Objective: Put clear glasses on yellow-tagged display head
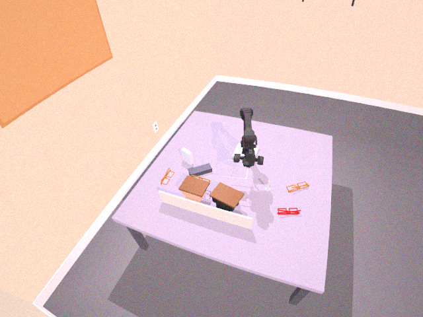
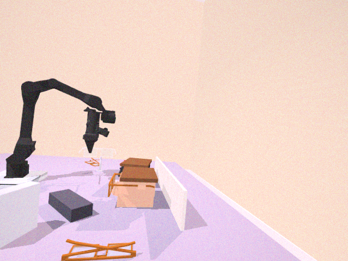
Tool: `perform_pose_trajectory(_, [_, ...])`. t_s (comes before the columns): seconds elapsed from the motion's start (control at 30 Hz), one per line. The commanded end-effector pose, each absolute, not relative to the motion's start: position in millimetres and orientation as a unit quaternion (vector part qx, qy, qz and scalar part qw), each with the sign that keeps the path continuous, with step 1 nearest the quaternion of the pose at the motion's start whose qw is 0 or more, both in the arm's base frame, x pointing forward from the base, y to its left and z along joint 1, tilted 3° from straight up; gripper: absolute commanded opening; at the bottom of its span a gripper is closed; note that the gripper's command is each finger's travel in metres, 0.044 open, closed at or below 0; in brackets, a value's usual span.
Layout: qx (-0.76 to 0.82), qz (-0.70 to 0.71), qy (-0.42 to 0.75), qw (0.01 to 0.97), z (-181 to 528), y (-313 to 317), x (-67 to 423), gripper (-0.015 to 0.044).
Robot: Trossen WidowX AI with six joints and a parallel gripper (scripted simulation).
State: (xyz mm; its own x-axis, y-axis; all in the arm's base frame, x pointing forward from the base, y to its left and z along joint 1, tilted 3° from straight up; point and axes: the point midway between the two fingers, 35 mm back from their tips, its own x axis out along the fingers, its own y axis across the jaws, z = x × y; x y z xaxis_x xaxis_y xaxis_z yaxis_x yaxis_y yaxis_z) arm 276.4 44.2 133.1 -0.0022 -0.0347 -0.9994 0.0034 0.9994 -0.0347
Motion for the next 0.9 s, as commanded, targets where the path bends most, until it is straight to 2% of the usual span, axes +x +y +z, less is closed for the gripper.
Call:
perform_pose_trajectory(0.0, [-0.014,-0.015,0.706,0.708,134,24,271,0.0000])
perform_pose_trajectory(0.53, [-0.017,-0.018,0.707,0.706,132,-47,239,0.0000])
perform_pose_trajectory(0.87, [-0.017,-0.019,0.707,0.706,128,-50,237,0.0000])
